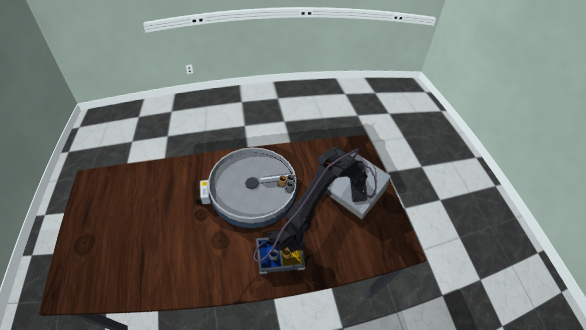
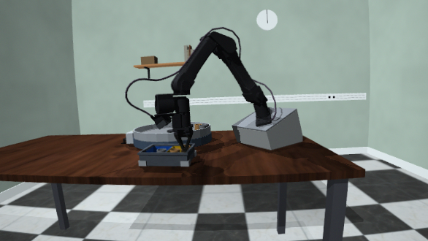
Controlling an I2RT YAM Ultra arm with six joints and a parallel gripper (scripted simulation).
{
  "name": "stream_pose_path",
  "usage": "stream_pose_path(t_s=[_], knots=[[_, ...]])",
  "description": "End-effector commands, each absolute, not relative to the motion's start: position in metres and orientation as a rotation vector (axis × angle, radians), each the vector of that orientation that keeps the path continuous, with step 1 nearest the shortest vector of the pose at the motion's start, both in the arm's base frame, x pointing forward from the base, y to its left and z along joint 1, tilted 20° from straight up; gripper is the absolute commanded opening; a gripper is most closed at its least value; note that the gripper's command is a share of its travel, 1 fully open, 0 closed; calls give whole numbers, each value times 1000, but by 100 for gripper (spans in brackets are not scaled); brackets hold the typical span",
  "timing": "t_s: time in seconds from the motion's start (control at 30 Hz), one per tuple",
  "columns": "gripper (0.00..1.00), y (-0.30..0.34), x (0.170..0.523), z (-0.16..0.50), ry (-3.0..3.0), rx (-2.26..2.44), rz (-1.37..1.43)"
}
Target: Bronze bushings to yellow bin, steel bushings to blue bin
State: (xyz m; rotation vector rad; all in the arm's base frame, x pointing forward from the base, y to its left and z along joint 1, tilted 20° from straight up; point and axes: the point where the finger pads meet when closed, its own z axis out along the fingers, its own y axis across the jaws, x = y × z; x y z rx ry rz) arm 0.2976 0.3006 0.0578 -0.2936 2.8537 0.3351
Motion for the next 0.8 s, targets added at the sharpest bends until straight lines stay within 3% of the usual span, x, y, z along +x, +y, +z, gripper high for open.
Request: stream_pose_path(t_s=[0.0,0.77], knots=[[0,303,304,63,2828,-280,352],[0,299,302,62,2833,-279,348]])
